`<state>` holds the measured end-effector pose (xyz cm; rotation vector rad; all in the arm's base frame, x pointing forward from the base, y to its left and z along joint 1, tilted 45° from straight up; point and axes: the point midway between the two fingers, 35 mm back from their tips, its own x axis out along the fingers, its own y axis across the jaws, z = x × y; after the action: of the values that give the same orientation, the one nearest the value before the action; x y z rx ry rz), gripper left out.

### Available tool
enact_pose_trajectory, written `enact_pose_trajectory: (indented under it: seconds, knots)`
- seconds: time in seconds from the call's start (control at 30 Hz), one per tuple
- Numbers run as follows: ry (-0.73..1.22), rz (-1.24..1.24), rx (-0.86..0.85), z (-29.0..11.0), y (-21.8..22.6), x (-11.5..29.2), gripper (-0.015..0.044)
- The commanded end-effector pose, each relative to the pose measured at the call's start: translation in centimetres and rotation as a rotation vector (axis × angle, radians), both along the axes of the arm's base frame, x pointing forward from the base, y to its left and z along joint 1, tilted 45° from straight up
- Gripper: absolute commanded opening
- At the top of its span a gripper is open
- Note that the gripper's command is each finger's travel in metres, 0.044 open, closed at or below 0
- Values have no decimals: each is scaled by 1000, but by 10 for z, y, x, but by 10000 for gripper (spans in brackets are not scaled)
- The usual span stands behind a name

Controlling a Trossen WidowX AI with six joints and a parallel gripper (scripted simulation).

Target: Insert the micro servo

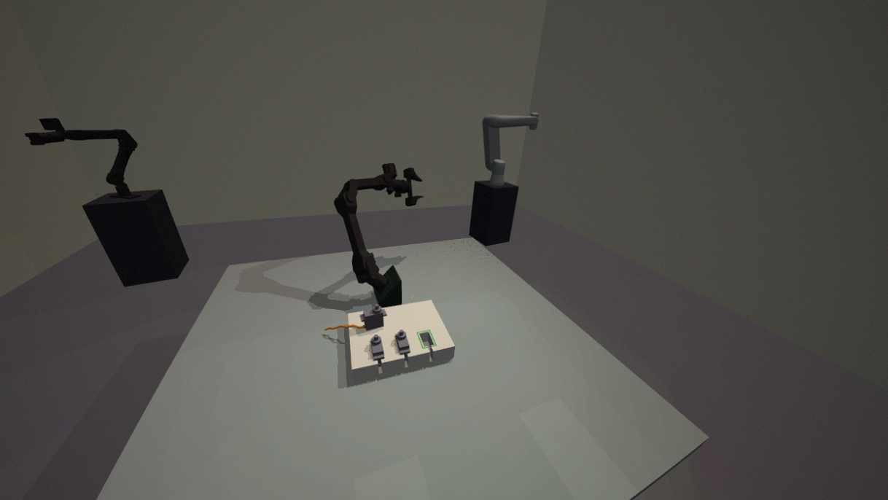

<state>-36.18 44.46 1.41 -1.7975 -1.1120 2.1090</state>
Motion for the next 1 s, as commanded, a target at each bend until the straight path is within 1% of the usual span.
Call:
enact_pose_trajectory:
  seconds: [0.0,0.03,0.17,0.57,0.97]
  knots:
    - [1,-5,-2,0,1,1,426]
    - [3,-16,-5,0,2,4,440]
    - [18,-93,-26,1,9,20,440]
    - [98,-486,-119,6,35,109,440]
    - [178,-879,-177,13,44,199,440]
